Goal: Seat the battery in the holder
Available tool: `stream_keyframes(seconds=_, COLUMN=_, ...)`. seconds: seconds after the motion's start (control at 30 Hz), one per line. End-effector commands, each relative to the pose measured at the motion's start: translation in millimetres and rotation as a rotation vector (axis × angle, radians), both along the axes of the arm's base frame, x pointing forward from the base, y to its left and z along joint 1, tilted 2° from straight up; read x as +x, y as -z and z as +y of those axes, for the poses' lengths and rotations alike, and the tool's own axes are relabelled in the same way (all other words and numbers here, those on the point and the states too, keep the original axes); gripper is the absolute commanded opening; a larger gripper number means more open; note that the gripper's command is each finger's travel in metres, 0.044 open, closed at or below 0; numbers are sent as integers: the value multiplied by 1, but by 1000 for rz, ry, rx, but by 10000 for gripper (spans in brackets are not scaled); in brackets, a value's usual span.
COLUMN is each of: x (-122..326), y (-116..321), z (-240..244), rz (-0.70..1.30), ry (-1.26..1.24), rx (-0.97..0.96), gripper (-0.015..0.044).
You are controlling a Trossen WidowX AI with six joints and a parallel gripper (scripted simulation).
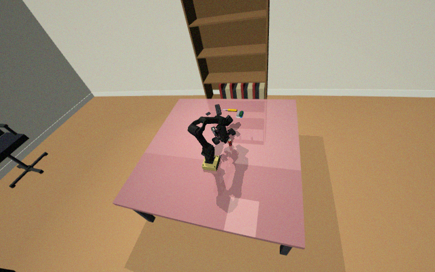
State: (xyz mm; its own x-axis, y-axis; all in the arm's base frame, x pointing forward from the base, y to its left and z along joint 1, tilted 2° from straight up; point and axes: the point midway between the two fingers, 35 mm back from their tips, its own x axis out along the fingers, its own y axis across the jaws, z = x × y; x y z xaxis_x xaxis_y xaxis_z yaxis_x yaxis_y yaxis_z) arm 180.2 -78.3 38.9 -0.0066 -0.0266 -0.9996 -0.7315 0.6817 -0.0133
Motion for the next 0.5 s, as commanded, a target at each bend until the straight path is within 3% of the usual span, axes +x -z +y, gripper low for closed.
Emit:
stream_keyframes(seconds=0.0, x=-3, y=11, z=0, rz=9, ry=-4, rx=0, gripper=0)
stream_keyframes(seconds=0.47, x=13, y=8, z=-13, rz=8, ry=-4, rx=-1, gripper=0)
